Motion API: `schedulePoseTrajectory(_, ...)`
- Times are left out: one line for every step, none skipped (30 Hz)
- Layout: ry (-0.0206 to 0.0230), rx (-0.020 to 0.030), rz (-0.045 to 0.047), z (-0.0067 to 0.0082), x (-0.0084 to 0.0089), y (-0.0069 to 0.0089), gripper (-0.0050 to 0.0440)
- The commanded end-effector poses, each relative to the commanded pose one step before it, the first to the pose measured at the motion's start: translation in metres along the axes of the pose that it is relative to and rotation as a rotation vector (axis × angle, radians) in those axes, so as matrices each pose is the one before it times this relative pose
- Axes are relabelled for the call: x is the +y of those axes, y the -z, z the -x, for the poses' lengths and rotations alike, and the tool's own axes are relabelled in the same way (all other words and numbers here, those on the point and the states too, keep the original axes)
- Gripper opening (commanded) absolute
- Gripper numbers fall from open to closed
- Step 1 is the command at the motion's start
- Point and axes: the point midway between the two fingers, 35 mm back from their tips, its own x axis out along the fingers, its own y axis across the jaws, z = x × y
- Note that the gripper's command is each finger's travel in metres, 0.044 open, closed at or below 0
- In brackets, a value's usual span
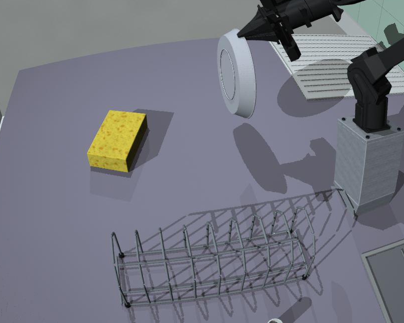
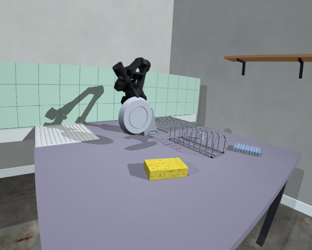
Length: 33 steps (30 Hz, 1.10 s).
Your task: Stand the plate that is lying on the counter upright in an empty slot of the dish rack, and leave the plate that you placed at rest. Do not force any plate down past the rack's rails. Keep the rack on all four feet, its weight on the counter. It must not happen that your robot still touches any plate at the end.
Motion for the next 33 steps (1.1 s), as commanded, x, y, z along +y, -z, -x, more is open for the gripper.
schedulePoseTrajectory(0.00324, 0.00962, -0.00009, -0.0046, 0.00127, 0.00353, 0.0)
schedulePoseTrajectory(0.00187, 0.00252, 0.00039, -0.00133, 0.00033, 0.00108, 0.0)
schedulePoseTrajectory(0.00182, 0.00247, 0.00041, -0.00133, 0.00035, 0.00109, 0.0)
schedulePoseTrajectory(0.00178, 0.00242, 0.00043, -0.00132, 0.00036, 0.0011, 0.0)
schedulePoseTrajectory(0.00173, 0.00237, 0.00044, -0.00131, 0.00037, 0.00111, 0.0)
schedulePoseTrajectory(0.00168, 0.00232, 0.00046, -0.0013, 0.00039, 0.00112, 0.0)
schedulePoseTrajectory(0.00163, 0.00228, 0.00048, -0.00129, 0.0004, 0.00113, 0.0)
schedulePoseTrajectory(0.00158, 0.00223, 0.00049, -0.00129, 0.00041, 0.00114, 0.0)
schedulePoseTrajectory(0.00153, 0.00219, 0.0005, -0.00128, 0.00042, 0.00115, 0.0)
schedulePoseTrajectory(0.00148, 0.00214, 0.00052, -0.00127, 0.00044, 0.00116, 0.0)
schedulePoseTrajectory(0.00143, 0.0021, 0.00053, -0.00126, 0.00045, 0.00117, 0.0)
schedulePoseTrajectory(0.00138, 0.00205, 0.00054, -0.00125, 0.00046, 0.00118, 0.0)
schedulePoseTrajectory(0.00133, 0.00201, 0.00055, -0.00124, 0.00047, 0.00119, 0.0)
schedulePoseTrajectory(0.0, 0.0, 0.0, 0.0, 0.0, 0.0, 0.0)
schedulePoseTrajectory(0.0, 0.0, 0.0, 0.0, 0.0, 0.0, 0.0)
schedulePoseTrajectory(0.00115, 0.00234, 0.00031, -0.00124, 0.00049, 0.00121, 0.0)
schedulePoseTrajectory(0.00123, 0.00193, 0.00057, -0.00122, 0.0005, 0.00122, 0.0)
schedulePoseTrajectory(0.00117, 0.00188, 0.00057, -0.00121, 0.00051, 0.00123, 0.0)
schedulePoseTrajectory(0.00112, 0.00184, 0.00058, -0.0012, 0.00052, 0.00124, 0.0)
schedulePoseTrajectory(0.00107, 0.0018, 0.00059, -0.00119, 0.00053, 0.00125, 0.0)
schedulePoseTrajectory(0.00102, 0.00177, 0.00059, -0.00118, 0.00054, 0.00126, 0.0)
schedulePoseTrajectory(0.00096, 0.00173, 0.0006, -0.00116, 0.00055, 0.00128, 0.0)
schedulePoseTrajectory(0.00091, 0.00169, 0.0006, -0.00115, 0.00056, 0.00129, 0.0)
schedulePoseTrajectory(0.00085, 0.00165, 0.0006, -0.00114, 0.00057, 0.0013, 0.0)
schedulePoseTrajectory(0.0008, 0.00161, 0.0006, -0.00113, 0.00058, 0.00131, 0.0)
schedulePoseTrajectory(0.00075, 0.00158, 0.00061, -0.00112, 0.00059, 0.00132, 0.0)
schedulePoseTrajectory(0.00069, 0.00154, 0.00061, -0.00111, 0.0006, 0.00134, 0.0)
schedulePoseTrajectory(0.00064, 0.00151, 0.0006, -0.00109, 0.00061, 0.00135, 0.0)
schedulePoseTrajectory(0.00058, 0.00148, 0.0006, -0.00108, 0.00062, 0.00136, 0.0)
schedulePoseTrajectory(0.00053, 0.00144, 0.0006, -0.00107, 0.00063, 0.00137, 0.0)
schedulePoseTrajectory(0.0, 0.0, 0.0, 0.0, 0.0, 0.0, 0.0)
schedulePoseTrajectory(0.0, 0.0, 0.0, 0.0, 0.0, 0.0, 0.0)
schedulePoseTrajectory(0.0002, 0.00165, 0.00049, -0.00105, 0.00071, 0.00135, 0.0)
